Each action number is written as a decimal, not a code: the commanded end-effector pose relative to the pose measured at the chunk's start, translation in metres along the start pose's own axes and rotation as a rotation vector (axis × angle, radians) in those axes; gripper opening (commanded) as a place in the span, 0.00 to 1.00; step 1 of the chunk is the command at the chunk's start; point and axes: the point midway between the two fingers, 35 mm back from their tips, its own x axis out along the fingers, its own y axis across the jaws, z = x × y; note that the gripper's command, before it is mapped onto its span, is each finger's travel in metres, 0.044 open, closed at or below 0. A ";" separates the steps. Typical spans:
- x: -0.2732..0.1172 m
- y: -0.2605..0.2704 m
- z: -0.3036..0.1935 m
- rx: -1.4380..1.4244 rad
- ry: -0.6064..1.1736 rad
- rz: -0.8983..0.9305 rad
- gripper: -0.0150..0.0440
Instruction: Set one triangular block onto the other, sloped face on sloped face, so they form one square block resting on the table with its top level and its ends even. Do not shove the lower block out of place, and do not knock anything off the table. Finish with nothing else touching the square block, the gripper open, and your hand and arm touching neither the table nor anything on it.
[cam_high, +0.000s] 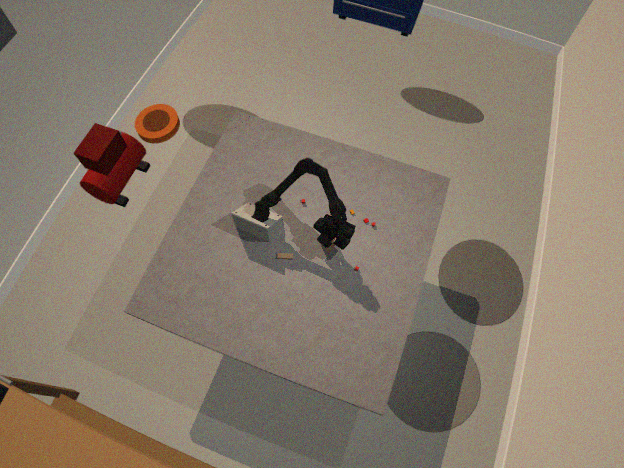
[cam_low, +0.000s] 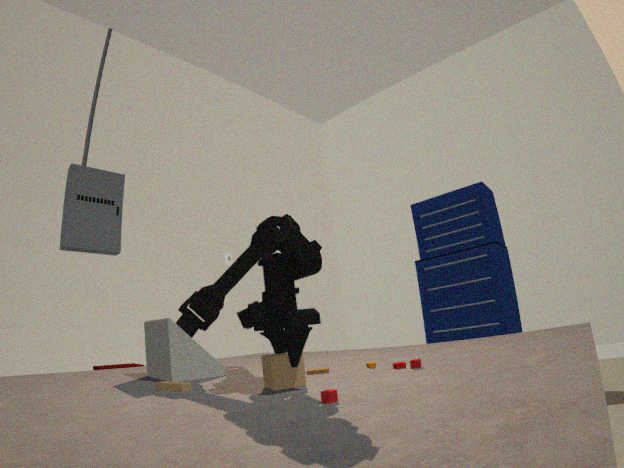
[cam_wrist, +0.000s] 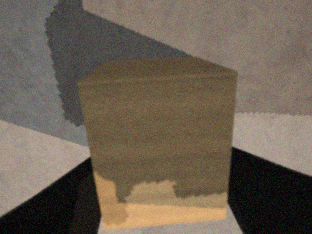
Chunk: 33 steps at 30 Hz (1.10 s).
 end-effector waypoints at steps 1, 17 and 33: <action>0.000 0.000 0.000 0.000 0.000 0.000 0.79; -0.037 0.005 0.001 0.000 -0.006 0.002 1.00; -0.103 0.002 0.002 0.007 -0.001 0.007 1.00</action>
